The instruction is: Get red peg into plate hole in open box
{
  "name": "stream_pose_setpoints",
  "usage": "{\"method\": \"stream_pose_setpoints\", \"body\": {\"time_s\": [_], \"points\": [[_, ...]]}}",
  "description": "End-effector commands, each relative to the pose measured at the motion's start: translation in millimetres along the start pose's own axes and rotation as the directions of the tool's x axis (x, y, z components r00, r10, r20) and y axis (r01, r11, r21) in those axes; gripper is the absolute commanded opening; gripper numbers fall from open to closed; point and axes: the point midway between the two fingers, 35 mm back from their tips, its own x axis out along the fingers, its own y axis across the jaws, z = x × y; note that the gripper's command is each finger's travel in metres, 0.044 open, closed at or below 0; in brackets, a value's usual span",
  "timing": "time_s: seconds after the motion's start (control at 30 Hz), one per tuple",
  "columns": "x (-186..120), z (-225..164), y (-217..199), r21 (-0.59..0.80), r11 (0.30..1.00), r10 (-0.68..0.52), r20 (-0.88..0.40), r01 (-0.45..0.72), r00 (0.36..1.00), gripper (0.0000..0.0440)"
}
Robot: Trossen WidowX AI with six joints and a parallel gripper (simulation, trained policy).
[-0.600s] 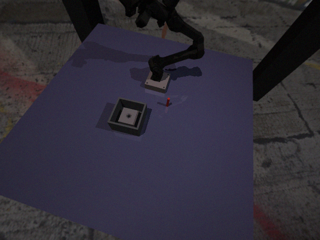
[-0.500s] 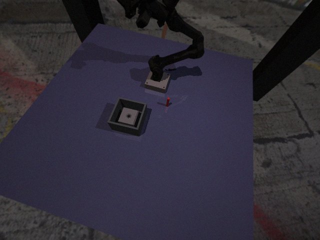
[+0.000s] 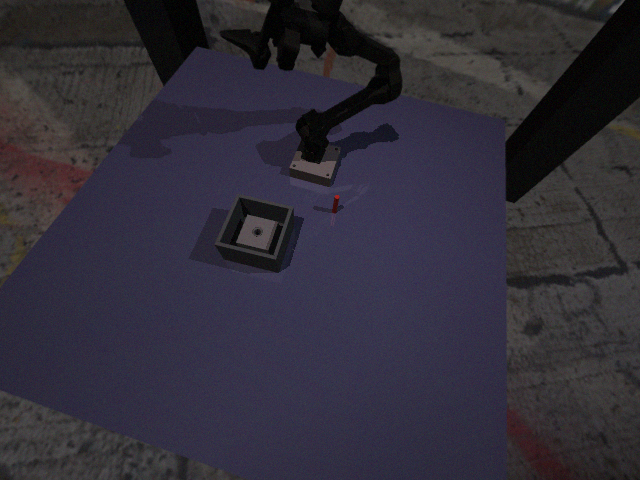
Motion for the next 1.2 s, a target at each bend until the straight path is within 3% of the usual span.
{"method": "stream_pose_setpoints", "body": {"time_s": [0.0, 0.27, 0.53, 0.83, 1.17], "points": [[4, 5, 7, 0.076, 0.996, 0.038, 0.027, -0.04, 0.999, 0.044], [9, 26, 28, 0.295, 0.941, 0.135, 0.129, -0.168, 0.982, 0.044], [10, 51, 47, 0.476, 0.819, 0.23, 0.238, -0.32, 0.944, 0.044], [5, 81, 68, 0.619, 0.613, 0.332, 0.362, -0.491, 0.871, 0.044], [-8, 117, 89, 0.698, 0.321, 0.441, 0.487, -0.64, 0.753, 0.044]]}}
